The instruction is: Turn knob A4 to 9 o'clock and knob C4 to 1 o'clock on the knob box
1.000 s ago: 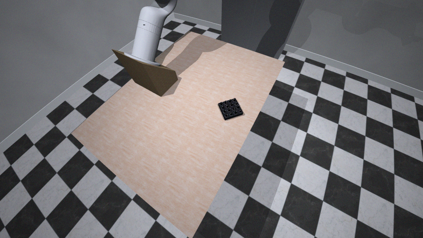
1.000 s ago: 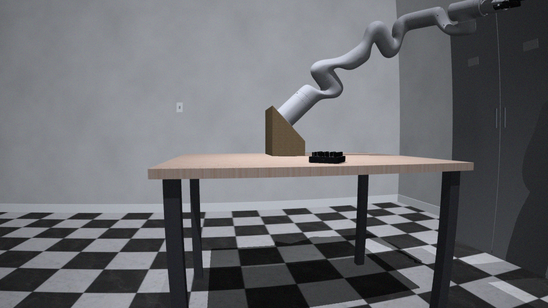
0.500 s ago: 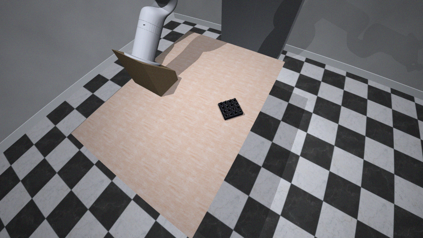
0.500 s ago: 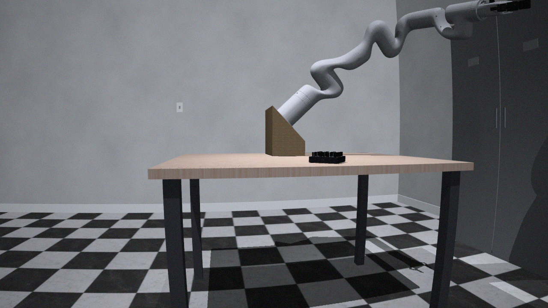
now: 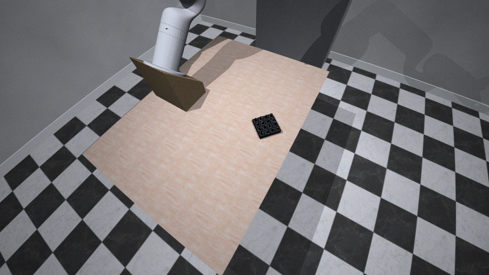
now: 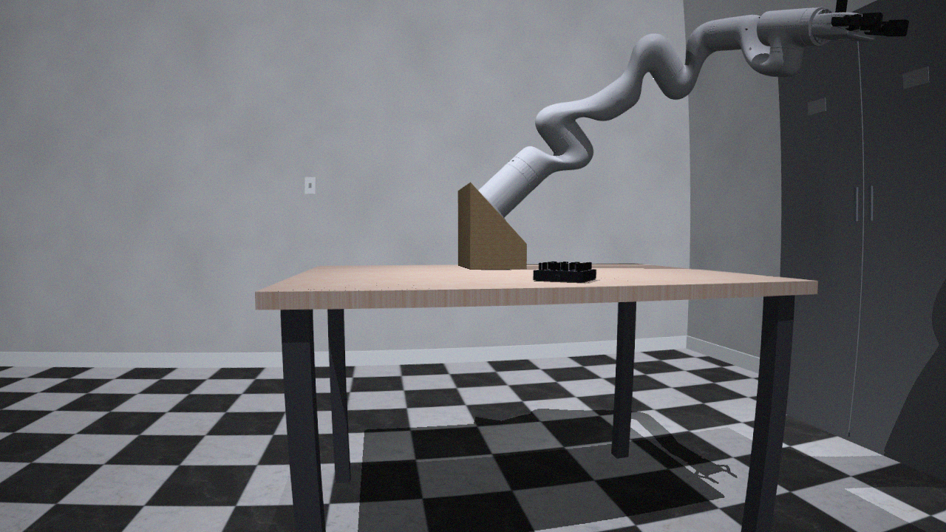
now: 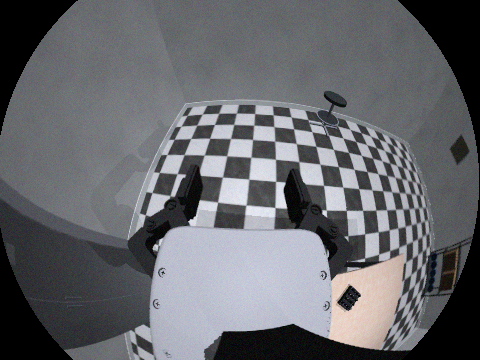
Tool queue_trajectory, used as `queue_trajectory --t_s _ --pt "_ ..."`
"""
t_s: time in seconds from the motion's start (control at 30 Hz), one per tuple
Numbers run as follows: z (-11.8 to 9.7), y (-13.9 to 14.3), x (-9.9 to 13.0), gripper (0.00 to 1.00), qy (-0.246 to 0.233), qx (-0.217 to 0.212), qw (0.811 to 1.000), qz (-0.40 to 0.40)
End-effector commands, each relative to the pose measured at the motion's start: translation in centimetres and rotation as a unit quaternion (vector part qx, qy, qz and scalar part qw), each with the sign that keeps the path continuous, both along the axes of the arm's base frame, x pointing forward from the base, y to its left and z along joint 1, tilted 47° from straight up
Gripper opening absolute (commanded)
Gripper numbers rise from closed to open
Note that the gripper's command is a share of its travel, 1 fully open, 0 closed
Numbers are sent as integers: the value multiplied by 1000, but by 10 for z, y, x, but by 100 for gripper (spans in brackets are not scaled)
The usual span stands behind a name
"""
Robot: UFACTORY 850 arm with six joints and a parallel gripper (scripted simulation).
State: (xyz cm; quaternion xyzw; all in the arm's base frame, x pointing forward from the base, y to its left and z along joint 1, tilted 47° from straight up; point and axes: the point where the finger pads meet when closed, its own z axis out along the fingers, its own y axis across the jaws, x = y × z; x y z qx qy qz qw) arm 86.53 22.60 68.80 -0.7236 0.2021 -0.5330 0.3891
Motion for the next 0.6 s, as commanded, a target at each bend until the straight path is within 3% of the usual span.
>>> queue_trajectory --t_s 0.0,0.13,0.2,0.23,0.57 --pt "-41 -6 10 100 7 -43 999 14" --pt "-74 -11 14 100 13 -74 997 26" --pt "-74 -11 14 100 13 -74 997 26" --pt "-98 -14 17 100 18 -96 995 35" --pt "-176 -26 19 100 34 -161 984 70"
